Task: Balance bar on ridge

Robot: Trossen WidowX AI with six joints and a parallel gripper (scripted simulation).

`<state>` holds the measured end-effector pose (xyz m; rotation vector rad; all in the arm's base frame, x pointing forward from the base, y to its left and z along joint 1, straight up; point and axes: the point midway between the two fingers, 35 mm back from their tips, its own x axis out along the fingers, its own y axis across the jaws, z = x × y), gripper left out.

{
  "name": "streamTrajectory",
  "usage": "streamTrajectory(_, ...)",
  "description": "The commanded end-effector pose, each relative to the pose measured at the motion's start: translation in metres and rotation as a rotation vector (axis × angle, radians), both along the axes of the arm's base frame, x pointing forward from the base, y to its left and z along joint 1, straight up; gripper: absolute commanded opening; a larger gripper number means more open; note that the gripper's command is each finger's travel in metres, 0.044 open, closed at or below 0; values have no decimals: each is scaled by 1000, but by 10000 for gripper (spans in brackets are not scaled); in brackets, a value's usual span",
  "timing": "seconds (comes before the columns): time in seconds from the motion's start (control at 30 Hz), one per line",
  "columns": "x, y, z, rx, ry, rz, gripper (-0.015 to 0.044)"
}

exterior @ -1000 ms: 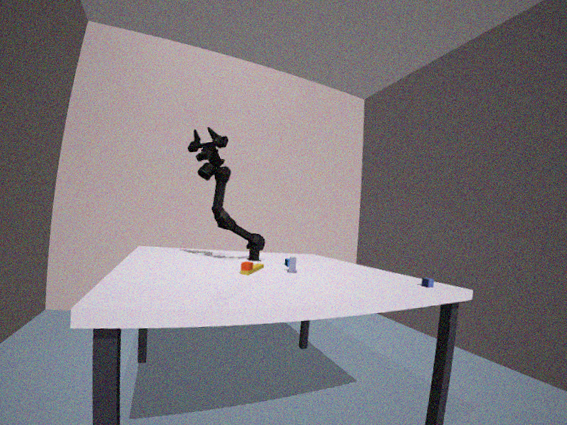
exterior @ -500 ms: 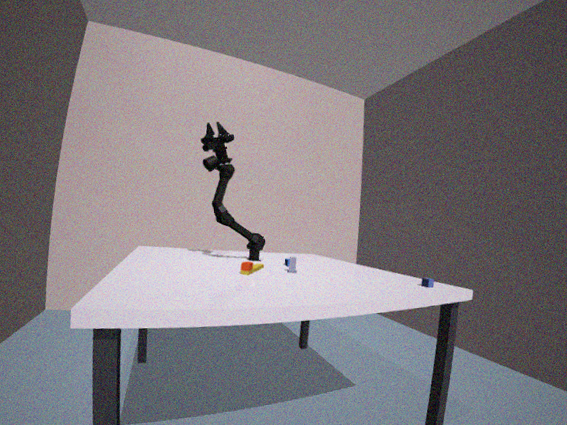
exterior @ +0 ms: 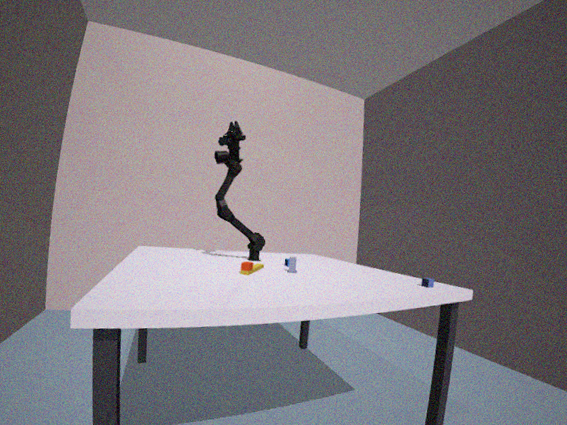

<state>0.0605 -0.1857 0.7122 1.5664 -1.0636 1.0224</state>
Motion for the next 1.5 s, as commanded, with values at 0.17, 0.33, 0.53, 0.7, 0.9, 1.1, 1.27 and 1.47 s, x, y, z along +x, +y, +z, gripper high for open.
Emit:
streamTrajectory(0.17,-22,73,13,-210,-8,-175,315)
streamTrajectory(0.33,-29,110,15,-317,-18,-272,315)
streamTrajectory(0.53,-30,154,16,-468,-23,-453,315)
streamTrajectory(0.7,-25,195,13,-613,-30,-624,315)
streamTrajectory(0.9,-11,242,4,-795,-42,-831,315)
streamTrajectory(1.1,10,284,-10,-978,-60,-1022,315)
streamTrajectory(1.27,30,311,-26,-1116,-78,-1139,315)
streamTrajectory(1.47,59,337,-48,-1286,-99,-1274,315)
